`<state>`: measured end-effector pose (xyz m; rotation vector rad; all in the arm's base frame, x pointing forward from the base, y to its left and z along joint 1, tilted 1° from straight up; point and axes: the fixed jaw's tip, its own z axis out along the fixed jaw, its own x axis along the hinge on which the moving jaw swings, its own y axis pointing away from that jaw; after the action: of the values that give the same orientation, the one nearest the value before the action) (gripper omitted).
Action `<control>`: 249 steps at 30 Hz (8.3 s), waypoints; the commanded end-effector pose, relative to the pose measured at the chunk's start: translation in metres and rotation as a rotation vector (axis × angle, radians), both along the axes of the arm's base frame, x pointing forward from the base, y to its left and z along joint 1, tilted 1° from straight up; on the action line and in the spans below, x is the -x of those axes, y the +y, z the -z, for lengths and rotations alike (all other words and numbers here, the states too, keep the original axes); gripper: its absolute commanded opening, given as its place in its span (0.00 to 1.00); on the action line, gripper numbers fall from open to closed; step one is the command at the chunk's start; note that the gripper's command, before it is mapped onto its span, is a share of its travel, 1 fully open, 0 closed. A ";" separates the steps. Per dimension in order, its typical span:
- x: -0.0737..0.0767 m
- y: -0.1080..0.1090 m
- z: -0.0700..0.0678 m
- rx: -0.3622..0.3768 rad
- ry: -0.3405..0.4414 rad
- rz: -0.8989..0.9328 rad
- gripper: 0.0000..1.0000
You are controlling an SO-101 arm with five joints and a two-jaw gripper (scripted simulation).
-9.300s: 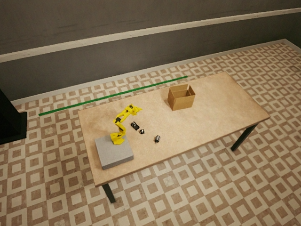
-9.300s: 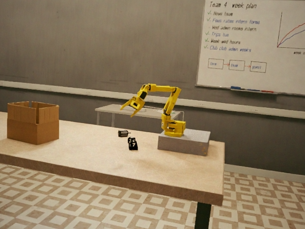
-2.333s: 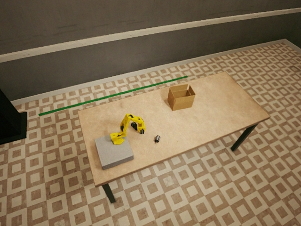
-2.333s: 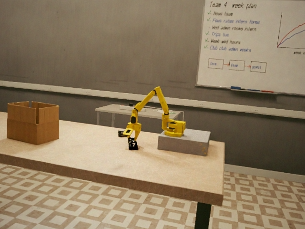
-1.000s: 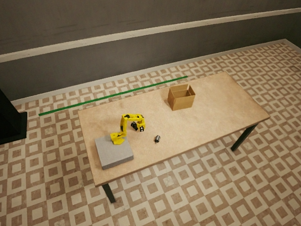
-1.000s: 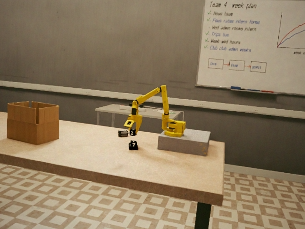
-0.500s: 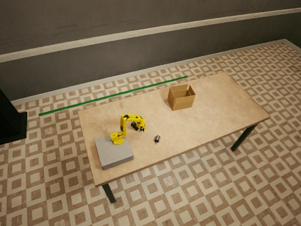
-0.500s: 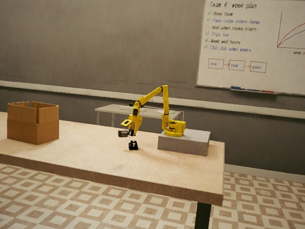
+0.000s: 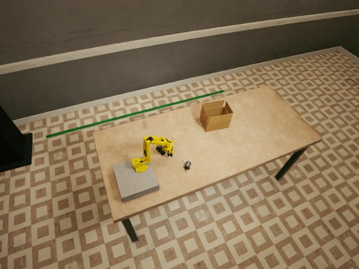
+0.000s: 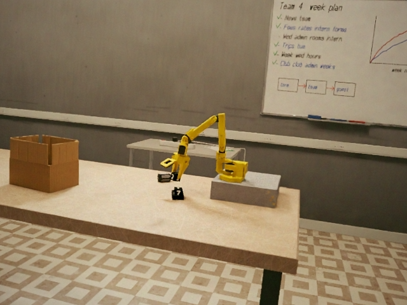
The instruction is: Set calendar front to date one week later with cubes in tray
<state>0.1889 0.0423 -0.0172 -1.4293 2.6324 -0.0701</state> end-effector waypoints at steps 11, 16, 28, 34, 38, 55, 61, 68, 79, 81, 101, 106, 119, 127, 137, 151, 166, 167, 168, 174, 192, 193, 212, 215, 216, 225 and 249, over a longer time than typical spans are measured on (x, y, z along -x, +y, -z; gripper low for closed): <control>-0.004 0.003 0.004 -0.048 -0.110 0.105 0.00; -0.007 0.004 0.005 -0.074 -0.159 0.157 0.00; -0.011 0.007 0.004 -0.222 -0.366 0.374 0.00; -0.011 0.007 0.002 -0.264 -0.412 0.422 0.00; -0.011 0.007 0.000 -0.291 -0.439 0.451 0.00; -0.012 0.007 0.000 -0.310 -0.458 0.469 0.00; -0.015 0.008 0.002 -0.332 -0.484 0.486 0.00; -0.019 0.009 0.003 -0.366 -0.521 0.511 0.00; -0.025 0.010 0.006 -0.482 -0.634 0.584 0.00; -0.025 0.010 0.006 -0.482 -0.634 0.584 0.00; -0.022 0.009 -0.002 -0.665 -0.781 0.672 0.00; -0.021 0.009 -0.003 -0.685 -0.794 0.680 0.00; -0.021 0.012 -0.004 -0.697 -0.795 0.672 0.00; -0.021 0.012 -0.004 -0.697 -0.795 0.672 0.00; -0.021 0.012 -0.002 -0.695 -0.793 0.673 0.00; -0.021 0.012 0.002 -0.690 -0.783 0.676 0.00; -0.021 0.012 0.008 -0.683 -0.773 0.678 0.00; -0.021 0.012 0.008 -0.683 -0.773 0.678 0.00; -0.021 0.012 0.008 -0.683 -0.773 0.678 0.00; -0.021 0.012 0.012 -0.680 -0.767 0.680 0.00; -0.021 0.012 0.018 -0.673 -0.757 0.682 0.00; -0.021 0.012 0.019 -0.673 -0.756 0.683 0.00; -0.021 0.012 0.026 -0.667 -0.747 0.685 0.00; -0.021 0.012 0.026 -0.667 -0.747 0.685 0.00; -0.021 0.012 0.026 -0.667 -0.747 0.685 0.00; -0.021 0.012 0.030 -0.665 -0.743 0.686 0.00; -0.021 0.012 0.032 -0.663 -0.741 0.687 0.17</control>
<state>0.2096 0.0528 -0.0495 -0.1932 2.0750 0.1445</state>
